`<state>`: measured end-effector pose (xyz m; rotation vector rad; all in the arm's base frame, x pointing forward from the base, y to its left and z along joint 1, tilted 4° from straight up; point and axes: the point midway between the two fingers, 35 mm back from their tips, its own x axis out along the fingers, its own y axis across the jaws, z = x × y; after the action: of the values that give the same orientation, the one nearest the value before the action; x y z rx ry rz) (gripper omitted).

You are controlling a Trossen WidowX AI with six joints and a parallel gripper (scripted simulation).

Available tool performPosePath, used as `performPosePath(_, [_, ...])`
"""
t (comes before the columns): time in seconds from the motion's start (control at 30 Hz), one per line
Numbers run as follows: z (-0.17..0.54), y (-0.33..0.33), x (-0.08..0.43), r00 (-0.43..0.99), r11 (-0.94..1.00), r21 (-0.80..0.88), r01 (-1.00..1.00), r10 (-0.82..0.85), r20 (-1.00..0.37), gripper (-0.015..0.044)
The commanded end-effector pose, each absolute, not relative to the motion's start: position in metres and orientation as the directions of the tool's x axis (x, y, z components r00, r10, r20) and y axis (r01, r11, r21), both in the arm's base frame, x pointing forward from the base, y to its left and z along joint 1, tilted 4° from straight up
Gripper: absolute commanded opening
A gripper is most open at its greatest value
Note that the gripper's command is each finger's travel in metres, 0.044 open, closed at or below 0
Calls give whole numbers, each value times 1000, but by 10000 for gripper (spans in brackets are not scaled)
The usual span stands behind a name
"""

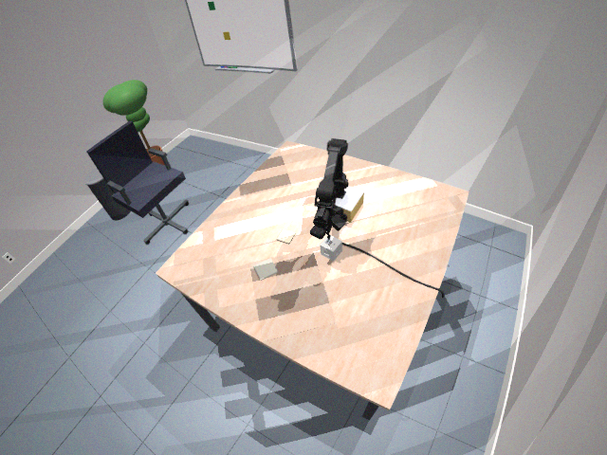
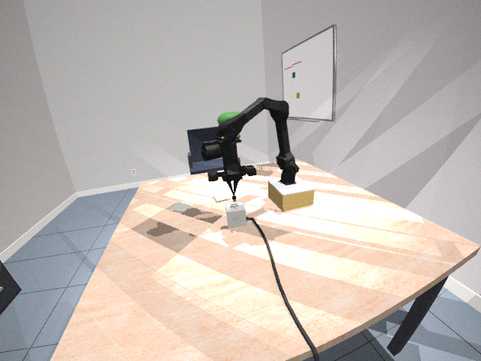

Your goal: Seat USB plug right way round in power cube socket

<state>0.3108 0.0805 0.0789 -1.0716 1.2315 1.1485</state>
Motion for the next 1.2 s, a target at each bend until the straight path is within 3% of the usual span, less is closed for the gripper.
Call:
performPosePath(0.0, [78, 80, 311, -3, 131, 10, -991, 50, -999, 0])
performPosePath(1.17, [74, 77, 311, -5, 142, 10, -990, 35, -999, 0])
